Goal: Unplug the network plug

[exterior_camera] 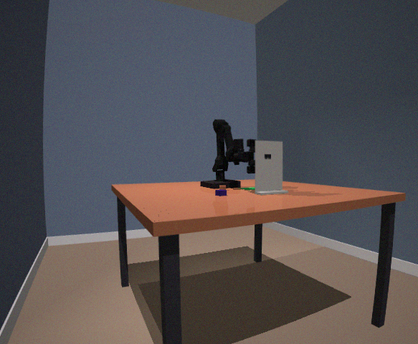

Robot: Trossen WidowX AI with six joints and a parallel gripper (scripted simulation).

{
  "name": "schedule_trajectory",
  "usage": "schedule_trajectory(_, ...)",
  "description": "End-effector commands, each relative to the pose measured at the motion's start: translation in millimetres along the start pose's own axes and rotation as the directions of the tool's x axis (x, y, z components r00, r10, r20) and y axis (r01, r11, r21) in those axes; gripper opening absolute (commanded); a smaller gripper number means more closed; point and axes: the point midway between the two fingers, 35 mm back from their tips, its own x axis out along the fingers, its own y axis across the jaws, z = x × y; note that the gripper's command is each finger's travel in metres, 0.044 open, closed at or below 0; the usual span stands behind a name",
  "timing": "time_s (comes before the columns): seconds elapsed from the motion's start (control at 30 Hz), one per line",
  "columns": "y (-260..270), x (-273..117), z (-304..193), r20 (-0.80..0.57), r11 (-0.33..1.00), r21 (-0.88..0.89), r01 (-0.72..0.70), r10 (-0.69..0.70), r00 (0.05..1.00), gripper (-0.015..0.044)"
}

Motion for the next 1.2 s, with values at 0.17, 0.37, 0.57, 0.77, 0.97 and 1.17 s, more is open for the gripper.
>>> schedule_trajectory(0.17, -3, 15, 3, -0.004, 1.000, 0.003, 0.007, -0.007, 1.000, 0.0156)
schedule_trajectory(0.37, -3, 24, 6, -0.004, 1.000, 0.003, 0.006, -0.006, 1.000, 0.0156)
schedule_trajectory(0.57, -3, 33, 8, -0.005, 1.000, 0.004, 0.005, -0.005, 1.000, 0.0156)
schedule_trajectory(0.77, -3, 34, 8, -0.005, 1.000, 0.004, 0.005, -0.005, 1.000, 0.0129)
schedule_trajectory(0.97, -3, 34, 8, -0.005, 1.000, 0.004, 0.005, -0.005, 1.000, 0.0089)
schedule_trajectory(1.17, -3, 34, 8, -0.005, 1.000, 0.004, 0.005, -0.005, 1.000, 0.0049)
